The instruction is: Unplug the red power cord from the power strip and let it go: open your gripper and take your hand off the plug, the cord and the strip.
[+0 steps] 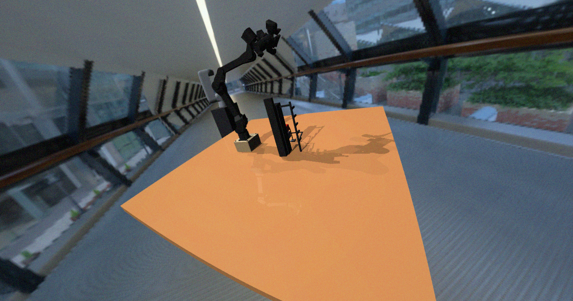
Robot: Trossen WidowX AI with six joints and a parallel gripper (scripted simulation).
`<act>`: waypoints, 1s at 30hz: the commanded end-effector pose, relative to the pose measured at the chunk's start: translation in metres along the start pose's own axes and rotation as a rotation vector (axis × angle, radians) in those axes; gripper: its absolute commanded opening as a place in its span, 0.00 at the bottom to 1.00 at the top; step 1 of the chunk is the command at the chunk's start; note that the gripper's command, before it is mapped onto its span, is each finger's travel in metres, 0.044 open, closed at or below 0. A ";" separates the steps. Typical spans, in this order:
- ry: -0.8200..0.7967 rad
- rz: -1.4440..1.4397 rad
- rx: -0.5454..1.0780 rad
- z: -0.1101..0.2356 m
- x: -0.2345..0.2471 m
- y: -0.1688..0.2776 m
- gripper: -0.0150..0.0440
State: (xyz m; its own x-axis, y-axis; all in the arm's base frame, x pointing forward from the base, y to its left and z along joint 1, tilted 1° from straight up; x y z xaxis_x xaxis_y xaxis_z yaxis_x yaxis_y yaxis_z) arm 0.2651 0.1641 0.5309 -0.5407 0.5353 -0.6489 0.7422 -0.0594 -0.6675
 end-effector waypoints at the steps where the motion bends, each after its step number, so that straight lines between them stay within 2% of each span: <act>1: -0.002 -0.043 0.217 -0.001 0.009 0.059 0.53; 8: -0.078 -0.092 0.613 0.019 0.039 0.152 0.53; 15: -0.259 -0.123 1.001 0.063 0.081 0.225 0.53; 23: -0.604 -0.160 1.390 0.133 0.134 0.274 0.53; 30: -1.017 -0.210 1.621 0.195 0.173 0.282 0.53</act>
State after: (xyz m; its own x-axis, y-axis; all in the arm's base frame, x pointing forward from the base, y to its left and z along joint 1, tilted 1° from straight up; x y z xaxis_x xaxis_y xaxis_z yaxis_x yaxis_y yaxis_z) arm 0.3195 0.0889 0.1788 -0.9739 0.1164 -0.1947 -0.0920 -0.9872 -0.1303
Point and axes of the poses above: the point midway between the two fingers, 35 mm back from their tips, its own z axis back along the fingers, its own x axis across the jaws, y = z × x, the point moved 6 cm from there along z, back along the fingers, and after that the axes turned 5 degrees about -z, right-handed, at the moved point
